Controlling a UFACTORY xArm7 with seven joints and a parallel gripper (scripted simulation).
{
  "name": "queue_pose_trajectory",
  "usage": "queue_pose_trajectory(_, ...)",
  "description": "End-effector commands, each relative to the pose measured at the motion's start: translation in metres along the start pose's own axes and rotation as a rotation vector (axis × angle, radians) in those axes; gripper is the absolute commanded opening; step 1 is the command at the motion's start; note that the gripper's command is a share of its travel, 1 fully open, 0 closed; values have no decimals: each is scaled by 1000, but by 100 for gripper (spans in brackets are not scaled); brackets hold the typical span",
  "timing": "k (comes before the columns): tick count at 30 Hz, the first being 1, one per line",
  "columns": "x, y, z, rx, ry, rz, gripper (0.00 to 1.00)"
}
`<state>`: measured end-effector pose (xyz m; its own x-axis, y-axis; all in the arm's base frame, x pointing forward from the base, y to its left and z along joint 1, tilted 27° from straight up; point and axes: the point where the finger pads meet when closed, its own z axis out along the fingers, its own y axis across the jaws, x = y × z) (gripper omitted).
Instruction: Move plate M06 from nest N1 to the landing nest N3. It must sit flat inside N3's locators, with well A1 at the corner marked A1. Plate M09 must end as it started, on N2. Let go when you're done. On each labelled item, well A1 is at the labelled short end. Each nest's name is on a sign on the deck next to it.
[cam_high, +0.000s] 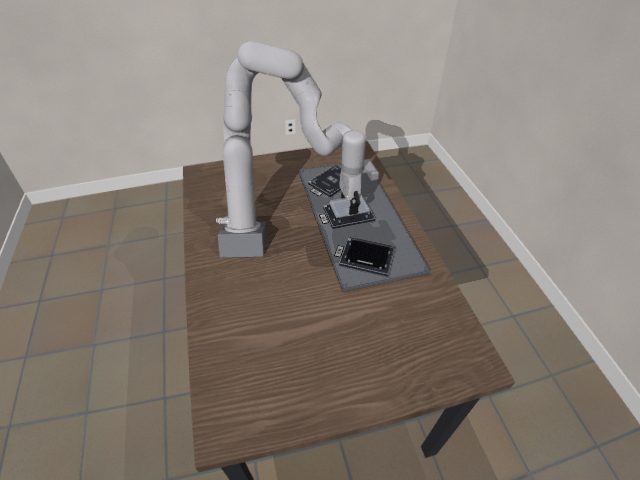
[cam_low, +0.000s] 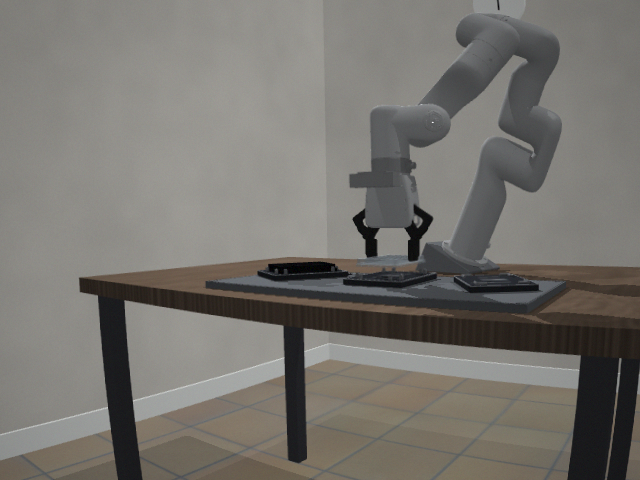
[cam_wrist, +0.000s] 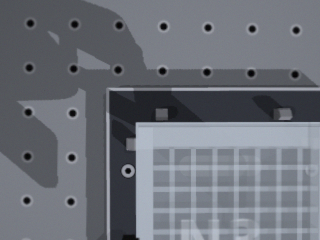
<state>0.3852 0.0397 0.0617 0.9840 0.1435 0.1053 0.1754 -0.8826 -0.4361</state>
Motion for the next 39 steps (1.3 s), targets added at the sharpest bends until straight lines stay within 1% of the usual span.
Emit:
queue_pose_trajectory(1,2,1,6,-1,5,0,0)
queue_pose_trajectory(24,2,1,6,-1,5,0,0)
queue_pose_trajectory(39,2,1,16,-1,5,0,0)
